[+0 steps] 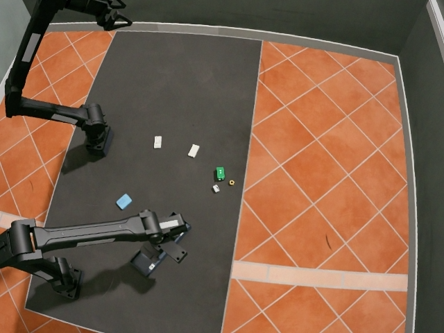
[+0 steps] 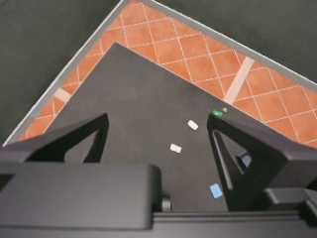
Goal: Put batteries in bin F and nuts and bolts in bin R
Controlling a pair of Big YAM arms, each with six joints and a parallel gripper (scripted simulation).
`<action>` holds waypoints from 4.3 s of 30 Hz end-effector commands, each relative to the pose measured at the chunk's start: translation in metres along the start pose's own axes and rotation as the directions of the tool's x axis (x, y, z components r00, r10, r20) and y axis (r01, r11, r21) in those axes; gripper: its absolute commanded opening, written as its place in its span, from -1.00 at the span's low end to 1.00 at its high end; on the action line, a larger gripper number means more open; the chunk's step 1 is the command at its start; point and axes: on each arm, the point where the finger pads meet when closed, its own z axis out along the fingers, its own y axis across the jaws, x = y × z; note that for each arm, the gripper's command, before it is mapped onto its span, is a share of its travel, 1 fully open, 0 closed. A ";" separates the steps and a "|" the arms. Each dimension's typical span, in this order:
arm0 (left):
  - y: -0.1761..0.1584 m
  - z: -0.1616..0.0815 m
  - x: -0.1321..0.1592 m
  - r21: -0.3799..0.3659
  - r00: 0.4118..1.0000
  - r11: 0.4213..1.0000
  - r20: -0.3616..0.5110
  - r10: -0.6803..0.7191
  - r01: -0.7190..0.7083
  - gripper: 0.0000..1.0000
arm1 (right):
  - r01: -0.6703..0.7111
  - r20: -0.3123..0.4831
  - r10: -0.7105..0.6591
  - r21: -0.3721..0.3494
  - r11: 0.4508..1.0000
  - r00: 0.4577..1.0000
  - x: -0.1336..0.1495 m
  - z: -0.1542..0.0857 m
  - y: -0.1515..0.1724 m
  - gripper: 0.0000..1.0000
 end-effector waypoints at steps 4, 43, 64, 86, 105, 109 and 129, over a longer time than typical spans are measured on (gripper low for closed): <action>0.001 -0.026 -0.011 0.000 0.999 1.000 0.053 0.009 -0.009 1.00 | -0.010 0.011 0.010 -0.023 1.000 1.000 -0.001 -0.005 0.002 1.00; 0.001 -0.026 -0.011 0.000 0.999 1.000 0.053 0.009 -0.009 1.00 | -0.004 0.031 0.006 -0.059 0.998 0.999 -0.006 -0.095 0.016 1.00; 0.001 -0.026 -0.011 0.000 0.999 1.000 0.053 0.009 -0.009 1.00 | 0.167 0.034 -0.166 -0.048 0.985 0.986 -0.002 -0.150 0.045 -0.19; 0.001 -0.026 -0.011 0.000 0.999 1.000 0.053 0.009 -0.009 1.00 | 0.668 0.001 -0.668 0.007 0.744 0.744 0.019 -0.089 0.202 -0.19; 0.001 -0.026 -0.011 0.000 0.999 1.000 0.053 0.009 -0.009 1.00 | 0.924 -0.005 -0.924 0.015 0.381 0.381 0.035 -0.041 0.324 -0.19; 0.001 -0.026 -0.011 0.000 0.999 1.000 0.053 0.009 -0.009 1.00 | 0.963 -0.020 -0.963 0.018 0.270 0.270 0.038 -0.032 0.347 -0.19; 0.001 -0.026 -0.011 0.000 0.999 1.000 0.053 0.009 -0.009 1.00 | 0.973 -0.025 -0.973 0.015 -0.230 -0.230 0.034 -0.038 0.372 -0.19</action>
